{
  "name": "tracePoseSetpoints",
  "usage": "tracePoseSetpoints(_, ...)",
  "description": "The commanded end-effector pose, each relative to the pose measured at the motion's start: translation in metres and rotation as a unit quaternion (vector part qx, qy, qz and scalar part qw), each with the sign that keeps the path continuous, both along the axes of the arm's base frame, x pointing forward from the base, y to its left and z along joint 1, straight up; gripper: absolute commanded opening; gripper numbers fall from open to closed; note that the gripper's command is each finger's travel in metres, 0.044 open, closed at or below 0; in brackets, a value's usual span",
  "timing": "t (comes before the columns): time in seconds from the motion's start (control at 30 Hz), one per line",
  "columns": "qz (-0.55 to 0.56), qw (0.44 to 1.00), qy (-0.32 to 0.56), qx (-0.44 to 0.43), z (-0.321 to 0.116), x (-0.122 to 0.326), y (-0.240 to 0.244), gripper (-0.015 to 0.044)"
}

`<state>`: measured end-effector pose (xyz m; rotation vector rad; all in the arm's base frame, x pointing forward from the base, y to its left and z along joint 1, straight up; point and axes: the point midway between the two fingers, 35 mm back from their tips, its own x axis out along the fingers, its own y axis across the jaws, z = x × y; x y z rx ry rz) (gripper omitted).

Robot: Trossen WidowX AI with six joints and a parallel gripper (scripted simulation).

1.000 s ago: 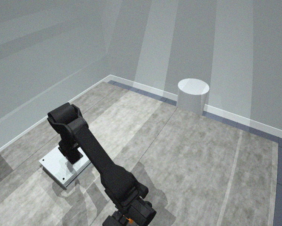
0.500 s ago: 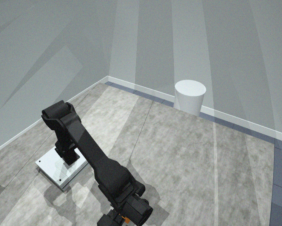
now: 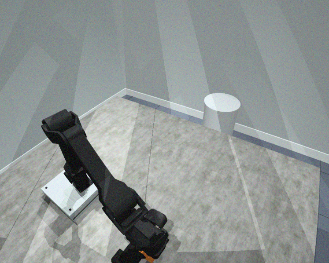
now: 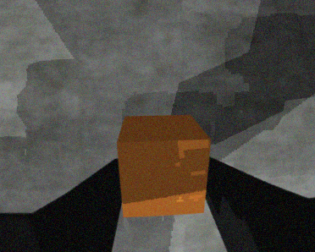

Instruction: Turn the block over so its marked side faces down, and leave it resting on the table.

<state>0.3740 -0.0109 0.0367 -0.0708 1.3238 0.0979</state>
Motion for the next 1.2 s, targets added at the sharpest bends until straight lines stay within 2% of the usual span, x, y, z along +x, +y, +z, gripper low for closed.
tracePoseSetpoints(0.0, 0.001, 0.999, -0.032, 0.006, 0.0, 0.0, 0.001, 0.0)
tracePoseSetpoints(0.5, 0.003, 0.989, -0.144, 0.016, 0.001, -0.007, 0.001, 0.0)
tracePoseSetpoints(0.67, 0.003, 0.989, -0.15, 0.017, 0.001, -0.007, 0.001, 0.0)
tracePoseSetpoints(1.17, -0.001, 0.967, -0.254, 0.031, -0.026, 0.006, -0.001, 0.0)
